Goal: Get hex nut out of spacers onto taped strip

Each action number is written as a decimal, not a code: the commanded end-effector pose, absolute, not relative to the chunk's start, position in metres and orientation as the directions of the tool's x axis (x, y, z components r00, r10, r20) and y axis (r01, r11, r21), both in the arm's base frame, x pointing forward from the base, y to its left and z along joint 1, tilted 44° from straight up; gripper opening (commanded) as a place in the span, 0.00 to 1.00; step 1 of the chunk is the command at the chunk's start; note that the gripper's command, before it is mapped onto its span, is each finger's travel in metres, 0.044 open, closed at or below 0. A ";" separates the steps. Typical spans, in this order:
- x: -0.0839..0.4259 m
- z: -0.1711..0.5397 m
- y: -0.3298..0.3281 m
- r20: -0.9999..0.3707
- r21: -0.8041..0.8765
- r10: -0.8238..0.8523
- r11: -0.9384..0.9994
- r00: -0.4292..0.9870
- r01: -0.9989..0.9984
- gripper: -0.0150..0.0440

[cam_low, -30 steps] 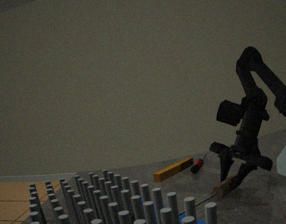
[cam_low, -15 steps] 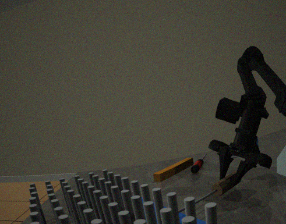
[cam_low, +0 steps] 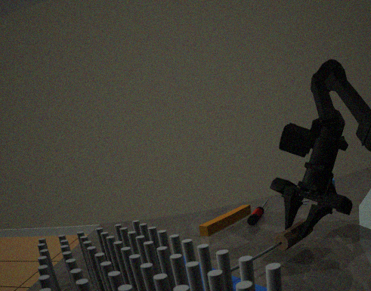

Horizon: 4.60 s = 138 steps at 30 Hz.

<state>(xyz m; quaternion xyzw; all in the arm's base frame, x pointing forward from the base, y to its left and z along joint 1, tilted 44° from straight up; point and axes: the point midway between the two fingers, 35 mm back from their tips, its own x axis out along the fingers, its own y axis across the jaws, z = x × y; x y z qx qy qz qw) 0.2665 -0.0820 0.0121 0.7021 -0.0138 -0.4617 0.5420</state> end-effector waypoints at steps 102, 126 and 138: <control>0.262 0.005 0.204 -0.964 0.098 -0.199 0.356 0.178 0.929 0.25; 0.210 -0.081 0.287 -0.975 -0.210 -0.196 0.691 -0.101 0.691 0.25; 0.172 -0.128 0.314 -0.946 -0.316 -0.224 0.799 -0.235 0.512 0.25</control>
